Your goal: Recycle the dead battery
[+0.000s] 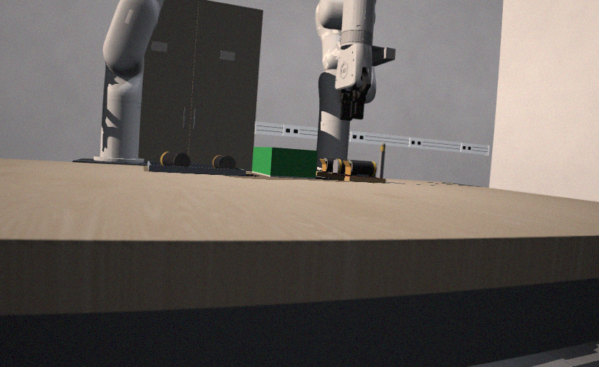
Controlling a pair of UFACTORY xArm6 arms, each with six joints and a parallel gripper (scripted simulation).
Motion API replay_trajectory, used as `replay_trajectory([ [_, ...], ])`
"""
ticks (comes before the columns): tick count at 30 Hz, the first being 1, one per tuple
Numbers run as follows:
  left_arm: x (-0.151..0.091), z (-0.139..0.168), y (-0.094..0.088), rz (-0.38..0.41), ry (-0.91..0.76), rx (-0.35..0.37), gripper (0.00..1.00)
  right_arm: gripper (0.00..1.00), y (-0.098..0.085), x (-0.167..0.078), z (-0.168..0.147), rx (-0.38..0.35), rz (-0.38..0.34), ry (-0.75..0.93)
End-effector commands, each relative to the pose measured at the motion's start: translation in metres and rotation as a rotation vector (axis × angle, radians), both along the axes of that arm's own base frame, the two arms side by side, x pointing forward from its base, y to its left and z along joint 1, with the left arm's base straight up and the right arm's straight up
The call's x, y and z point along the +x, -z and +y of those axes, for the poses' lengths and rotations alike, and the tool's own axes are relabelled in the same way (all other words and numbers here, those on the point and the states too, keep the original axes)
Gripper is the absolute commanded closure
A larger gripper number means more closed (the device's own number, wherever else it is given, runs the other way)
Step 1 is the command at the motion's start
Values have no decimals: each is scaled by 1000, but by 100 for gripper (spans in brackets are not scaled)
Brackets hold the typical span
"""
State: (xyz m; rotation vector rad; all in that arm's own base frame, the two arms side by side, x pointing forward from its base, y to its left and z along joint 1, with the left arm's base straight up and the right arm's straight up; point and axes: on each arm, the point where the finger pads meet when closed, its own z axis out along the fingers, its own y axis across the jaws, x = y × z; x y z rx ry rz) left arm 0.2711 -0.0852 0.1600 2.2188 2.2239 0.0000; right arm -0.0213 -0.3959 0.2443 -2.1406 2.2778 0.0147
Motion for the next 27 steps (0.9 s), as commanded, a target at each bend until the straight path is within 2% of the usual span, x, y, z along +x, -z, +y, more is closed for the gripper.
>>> replay_trajectory([
  [1,4,-2,-4,-14,1,-8,49,0,-6,0,-4,-18,5,-9],
  [18,4,-2,-2,-14,1,-8,49,0,-6,0,-4,-18,5,-9],
  [20,4,-2,9,-14,1,-8,49,0,-6,0,-4,-18,5,-9],
  [25,5,-2,54,-14,1,-8,49,0,-6,0,-4,-18,5,-9],
  [27,5,-2,64,-14,0,-7,49,0,-6,0,-4,-18,5,-9],
])
